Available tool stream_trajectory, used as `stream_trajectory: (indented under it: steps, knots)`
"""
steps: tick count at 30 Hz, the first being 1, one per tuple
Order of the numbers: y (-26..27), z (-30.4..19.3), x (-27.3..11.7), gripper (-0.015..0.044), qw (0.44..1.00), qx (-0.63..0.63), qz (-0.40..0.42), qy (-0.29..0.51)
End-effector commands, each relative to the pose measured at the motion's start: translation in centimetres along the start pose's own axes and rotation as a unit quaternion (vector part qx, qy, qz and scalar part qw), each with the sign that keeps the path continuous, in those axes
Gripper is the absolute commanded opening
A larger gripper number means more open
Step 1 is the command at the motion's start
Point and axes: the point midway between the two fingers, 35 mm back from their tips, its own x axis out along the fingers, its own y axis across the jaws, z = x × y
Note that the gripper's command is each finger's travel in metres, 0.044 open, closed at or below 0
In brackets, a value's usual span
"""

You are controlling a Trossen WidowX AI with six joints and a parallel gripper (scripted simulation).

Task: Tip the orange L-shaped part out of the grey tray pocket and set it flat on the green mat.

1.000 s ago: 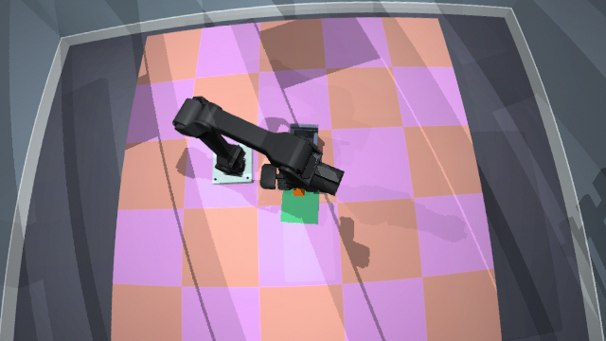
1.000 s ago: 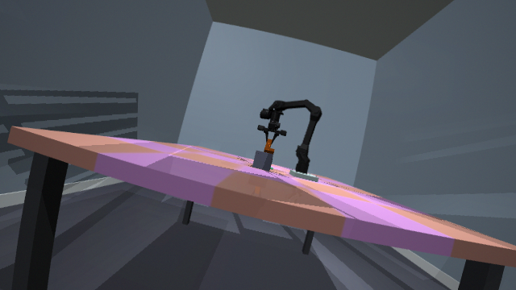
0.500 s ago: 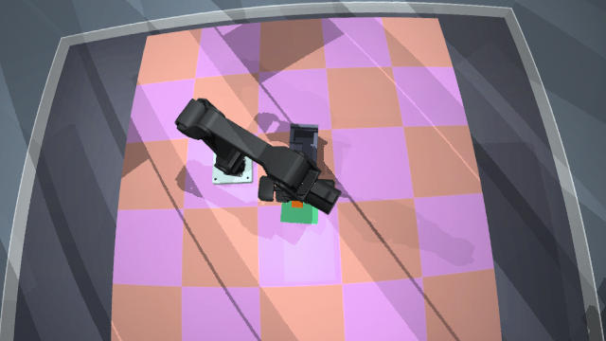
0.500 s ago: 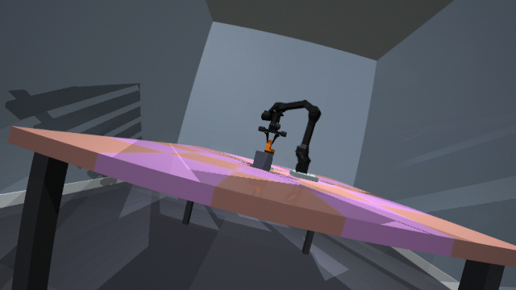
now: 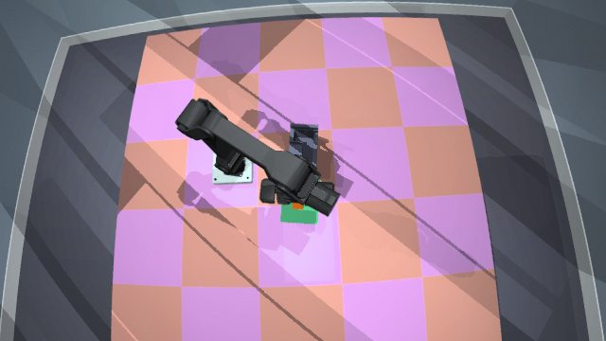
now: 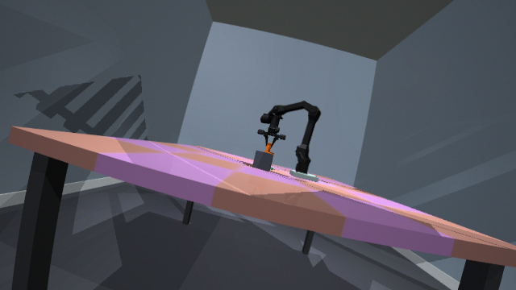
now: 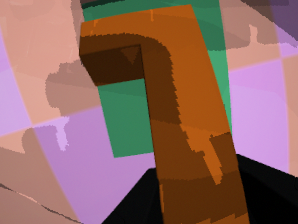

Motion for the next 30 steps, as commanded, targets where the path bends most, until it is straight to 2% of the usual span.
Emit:
stream_trajectory:
  steps: [1,30]
  knots:
    - [0.1,0.1,0.9,0.0,1.0,-0.002,0.003,-0.002]
    - [0.2,0.1,5.3,0.0,1.0,-0.002,0.004,-0.002]
